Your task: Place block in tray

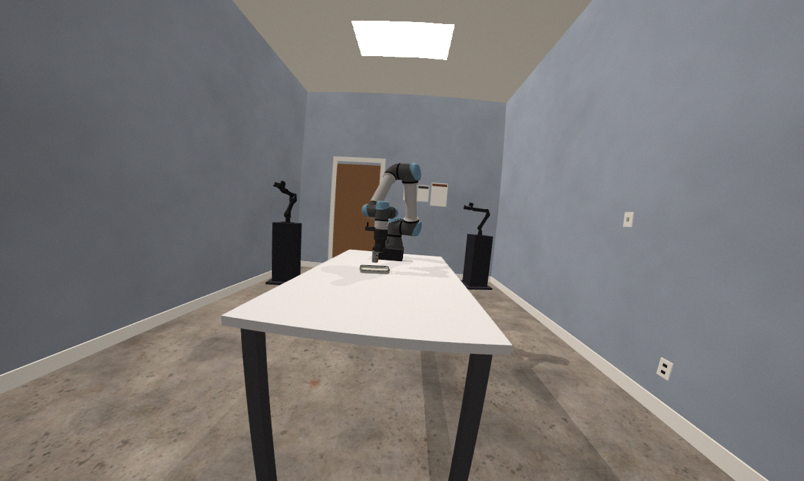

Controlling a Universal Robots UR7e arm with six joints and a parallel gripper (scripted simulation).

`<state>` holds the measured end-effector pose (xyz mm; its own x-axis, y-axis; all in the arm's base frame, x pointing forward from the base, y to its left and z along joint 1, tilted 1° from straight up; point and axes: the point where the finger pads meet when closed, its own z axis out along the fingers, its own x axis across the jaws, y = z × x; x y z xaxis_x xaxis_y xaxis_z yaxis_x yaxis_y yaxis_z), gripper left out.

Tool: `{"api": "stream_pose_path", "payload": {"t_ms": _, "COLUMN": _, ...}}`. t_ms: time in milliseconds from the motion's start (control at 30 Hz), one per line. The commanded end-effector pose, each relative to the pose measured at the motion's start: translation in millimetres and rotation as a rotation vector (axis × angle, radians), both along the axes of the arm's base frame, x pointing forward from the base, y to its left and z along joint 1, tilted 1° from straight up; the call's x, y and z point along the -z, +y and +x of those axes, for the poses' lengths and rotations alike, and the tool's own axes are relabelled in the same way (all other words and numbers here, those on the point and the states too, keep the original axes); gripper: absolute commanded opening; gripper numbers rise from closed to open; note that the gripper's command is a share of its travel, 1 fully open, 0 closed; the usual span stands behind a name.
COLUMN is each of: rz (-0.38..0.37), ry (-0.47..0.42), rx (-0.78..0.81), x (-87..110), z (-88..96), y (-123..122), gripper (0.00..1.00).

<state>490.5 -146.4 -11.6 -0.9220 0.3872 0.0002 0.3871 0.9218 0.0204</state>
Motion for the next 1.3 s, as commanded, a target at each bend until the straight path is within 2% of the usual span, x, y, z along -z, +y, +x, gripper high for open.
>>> {"api": "stream_pose_path", "payload": {"t_ms": 0, "rz": 0.001, "ry": 0.003, "rx": -0.001, "x": 11.1, "z": -0.7, "y": 2, "gripper": 0.0}}
{"api": "stream_pose_path", "payload": {"t_ms": 433, "rz": 0.001, "ry": 0.003, "rx": -0.001, "x": 41.3, "z": 0.2, "y": 2, "gripper": 0.0}}
{"api": "stream_pose_path", "payload": {"t_ms": 1267, "rz": -0.001, "ry": -0.001, "rx": -0.001, "x": 44.6, "z": 1.8, "y": 1, "gripper": 0.0}}
